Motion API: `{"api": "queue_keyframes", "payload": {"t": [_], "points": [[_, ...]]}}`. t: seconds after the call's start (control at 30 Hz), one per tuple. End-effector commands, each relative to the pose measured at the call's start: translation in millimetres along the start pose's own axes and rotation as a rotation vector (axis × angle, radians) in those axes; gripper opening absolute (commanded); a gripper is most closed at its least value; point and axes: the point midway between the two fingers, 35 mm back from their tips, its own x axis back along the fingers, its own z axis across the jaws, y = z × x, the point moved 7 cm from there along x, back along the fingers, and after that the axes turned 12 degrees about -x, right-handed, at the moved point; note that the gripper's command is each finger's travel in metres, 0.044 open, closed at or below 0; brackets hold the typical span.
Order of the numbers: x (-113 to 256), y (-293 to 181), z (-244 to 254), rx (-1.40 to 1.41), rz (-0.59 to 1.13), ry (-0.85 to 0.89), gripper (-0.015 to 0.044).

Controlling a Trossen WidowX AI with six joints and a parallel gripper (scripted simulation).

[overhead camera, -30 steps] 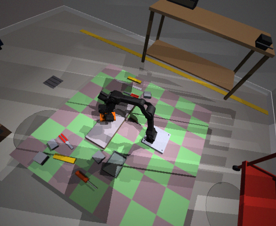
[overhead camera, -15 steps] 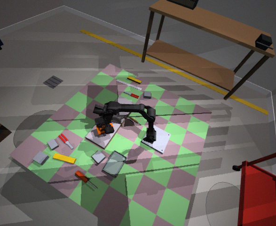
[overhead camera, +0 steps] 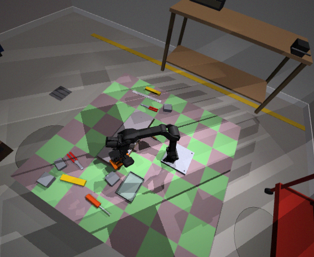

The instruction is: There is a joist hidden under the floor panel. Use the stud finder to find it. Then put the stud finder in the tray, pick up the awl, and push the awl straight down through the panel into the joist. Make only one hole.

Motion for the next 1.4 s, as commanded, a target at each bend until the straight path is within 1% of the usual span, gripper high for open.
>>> {"api": "queue_keyframes", "payload": {"t": [0.0, 0.63, 0.87, 1.37], "points": [[-2, 3, 27, 0.068, -0.004, 0.024, 0.0000], [-15, -9, 139, 0.376, 0.015, 0.118, 0.0000], [-18, -10, 144, 0.390, 0.016, 0.123, 0.0000], [-42, -14, 143, 0.390, 0.016, 0.123, 0.0000]]}}
